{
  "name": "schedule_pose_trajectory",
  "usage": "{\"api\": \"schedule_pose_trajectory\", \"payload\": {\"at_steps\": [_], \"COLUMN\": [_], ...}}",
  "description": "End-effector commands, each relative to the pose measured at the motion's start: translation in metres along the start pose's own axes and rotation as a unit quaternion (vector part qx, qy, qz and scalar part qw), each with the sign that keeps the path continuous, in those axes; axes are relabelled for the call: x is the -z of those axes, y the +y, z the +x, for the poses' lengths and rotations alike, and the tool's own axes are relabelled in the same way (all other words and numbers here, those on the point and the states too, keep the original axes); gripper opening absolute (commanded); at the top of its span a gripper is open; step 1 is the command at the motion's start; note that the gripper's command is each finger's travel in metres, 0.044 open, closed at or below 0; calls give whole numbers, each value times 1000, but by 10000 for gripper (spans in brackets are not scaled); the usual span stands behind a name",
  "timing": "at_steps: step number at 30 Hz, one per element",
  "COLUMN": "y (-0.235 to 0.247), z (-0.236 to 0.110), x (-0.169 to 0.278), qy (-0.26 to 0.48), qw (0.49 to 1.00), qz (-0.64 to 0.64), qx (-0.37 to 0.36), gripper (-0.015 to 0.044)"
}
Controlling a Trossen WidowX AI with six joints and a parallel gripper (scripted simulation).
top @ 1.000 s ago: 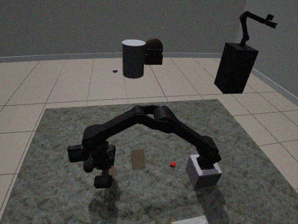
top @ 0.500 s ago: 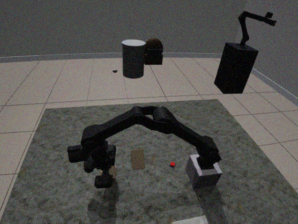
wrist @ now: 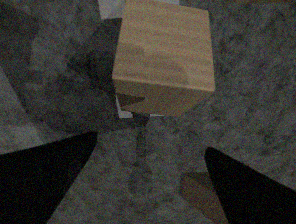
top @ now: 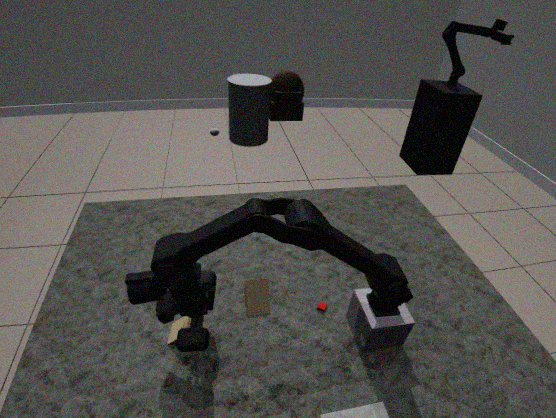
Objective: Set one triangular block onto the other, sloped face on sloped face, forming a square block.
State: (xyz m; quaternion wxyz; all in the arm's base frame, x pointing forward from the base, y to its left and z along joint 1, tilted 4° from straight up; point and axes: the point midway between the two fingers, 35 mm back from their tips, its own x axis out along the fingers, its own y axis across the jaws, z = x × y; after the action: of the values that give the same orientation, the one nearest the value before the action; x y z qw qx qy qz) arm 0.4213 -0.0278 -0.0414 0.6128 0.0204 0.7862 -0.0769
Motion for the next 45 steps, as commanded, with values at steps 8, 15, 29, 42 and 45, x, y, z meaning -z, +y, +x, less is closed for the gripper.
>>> {"api": "schedule_pose_trajectory", "payload": {"at_steps": [8,15,29,42,45], "y": [-10,-9,-2,-2,-4], "z": [-94,-95,-48,-21,-18], "x": [20,17,-10,21,37], "qy": [-4,-16,-215,-398,-439], "qw": [1000,1000,976,916,897], "qz": [-4,-1,11,22,25], "qx": [1,-2,-20,-38,-41], "gripper": [440,440,440,440,440]}}
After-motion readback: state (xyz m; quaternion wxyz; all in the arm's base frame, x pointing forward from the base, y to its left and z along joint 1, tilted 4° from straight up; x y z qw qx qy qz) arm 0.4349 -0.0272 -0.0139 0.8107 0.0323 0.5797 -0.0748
